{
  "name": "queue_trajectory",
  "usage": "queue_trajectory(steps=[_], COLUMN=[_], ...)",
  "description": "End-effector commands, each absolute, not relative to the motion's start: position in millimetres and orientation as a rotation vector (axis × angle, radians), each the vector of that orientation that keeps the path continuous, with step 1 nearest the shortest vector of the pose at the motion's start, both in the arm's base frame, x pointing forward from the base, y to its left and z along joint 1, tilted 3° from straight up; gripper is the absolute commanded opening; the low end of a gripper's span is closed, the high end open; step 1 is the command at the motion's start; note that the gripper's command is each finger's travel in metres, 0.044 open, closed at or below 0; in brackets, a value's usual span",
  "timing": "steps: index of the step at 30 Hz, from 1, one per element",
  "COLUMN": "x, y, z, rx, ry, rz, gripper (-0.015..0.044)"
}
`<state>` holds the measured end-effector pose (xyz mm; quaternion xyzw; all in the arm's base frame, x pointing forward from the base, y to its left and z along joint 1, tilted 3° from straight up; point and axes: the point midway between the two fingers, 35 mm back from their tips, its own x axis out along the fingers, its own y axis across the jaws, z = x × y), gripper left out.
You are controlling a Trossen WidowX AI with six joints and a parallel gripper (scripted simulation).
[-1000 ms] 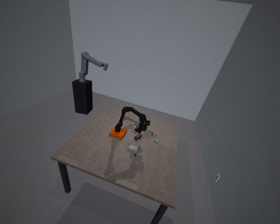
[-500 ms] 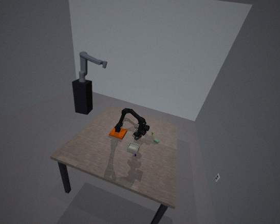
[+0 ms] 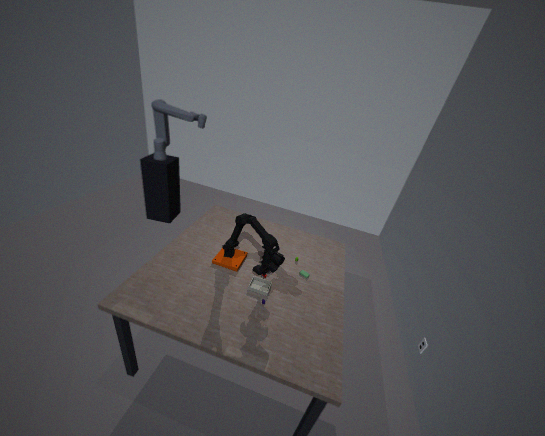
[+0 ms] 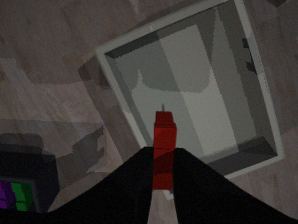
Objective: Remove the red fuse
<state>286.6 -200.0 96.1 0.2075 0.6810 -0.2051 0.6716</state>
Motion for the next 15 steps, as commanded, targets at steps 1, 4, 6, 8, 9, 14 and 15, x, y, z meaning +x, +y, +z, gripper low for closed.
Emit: queue_trajectory(steps=[1, 4, 6, 8, 9, 14, 15], x=[277, 274, 274, 275, 275, 275, 275], y=[-220, -224, -224, -224, -224, -224, -224], z=[96, 96, 95, 92, 90, 82, 81], rx=[0.461, 0.460, 0.460, 0.460, 0.460, 0.460, 0.460], ry=[1.538, 1.538, 1.538, 1.538, 1.538, 1.538, 1.538], rz=[-0.464, -0.464, -0.464, -0.464, -0.464, -0.464, -0.464], gripper=[0.0000, 0.0000, 0.0000, 0.0000, 0.0000, 0.0000, 0.0000])
